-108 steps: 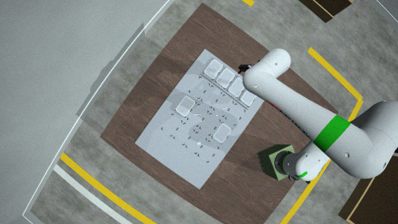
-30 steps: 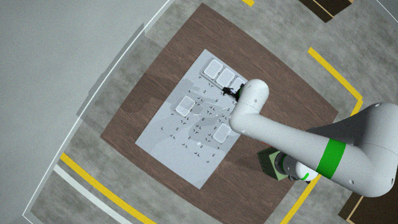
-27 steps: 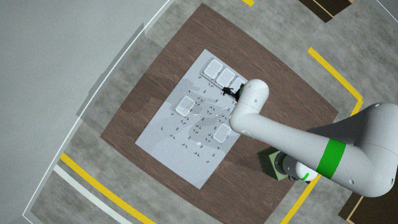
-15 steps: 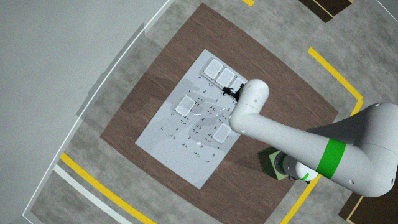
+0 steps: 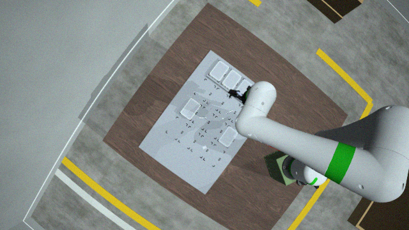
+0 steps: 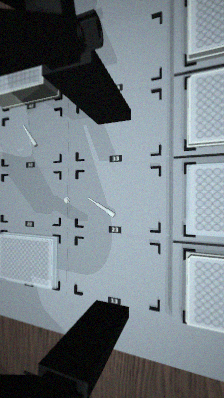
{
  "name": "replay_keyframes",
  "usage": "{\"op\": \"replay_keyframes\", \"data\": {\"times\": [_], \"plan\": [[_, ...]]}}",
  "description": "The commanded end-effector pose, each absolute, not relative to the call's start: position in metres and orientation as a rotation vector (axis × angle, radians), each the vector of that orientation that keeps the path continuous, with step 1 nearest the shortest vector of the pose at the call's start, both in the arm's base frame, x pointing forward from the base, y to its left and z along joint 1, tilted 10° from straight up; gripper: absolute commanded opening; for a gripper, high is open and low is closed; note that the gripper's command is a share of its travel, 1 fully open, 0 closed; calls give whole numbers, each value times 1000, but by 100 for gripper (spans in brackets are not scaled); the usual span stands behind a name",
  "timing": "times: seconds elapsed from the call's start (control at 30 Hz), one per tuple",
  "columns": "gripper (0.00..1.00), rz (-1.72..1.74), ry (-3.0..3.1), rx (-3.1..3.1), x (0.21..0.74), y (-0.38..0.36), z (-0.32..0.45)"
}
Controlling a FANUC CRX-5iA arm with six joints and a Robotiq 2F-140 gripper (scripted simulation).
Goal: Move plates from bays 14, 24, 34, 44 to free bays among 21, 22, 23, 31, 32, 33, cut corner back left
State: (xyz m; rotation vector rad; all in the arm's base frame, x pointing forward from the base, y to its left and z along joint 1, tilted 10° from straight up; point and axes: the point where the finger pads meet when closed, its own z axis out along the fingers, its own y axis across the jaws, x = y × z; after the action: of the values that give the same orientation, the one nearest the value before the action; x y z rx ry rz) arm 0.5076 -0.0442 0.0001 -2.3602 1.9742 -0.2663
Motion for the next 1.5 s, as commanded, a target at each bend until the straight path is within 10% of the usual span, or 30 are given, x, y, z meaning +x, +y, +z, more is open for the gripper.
{"op": "replay_keyframes", "data": {"times": [0.0,1.47], "plan": [[100,-268,1973,-2360,508,-44,1],[100,-268,1973,-2359,485,93,-13]]}}
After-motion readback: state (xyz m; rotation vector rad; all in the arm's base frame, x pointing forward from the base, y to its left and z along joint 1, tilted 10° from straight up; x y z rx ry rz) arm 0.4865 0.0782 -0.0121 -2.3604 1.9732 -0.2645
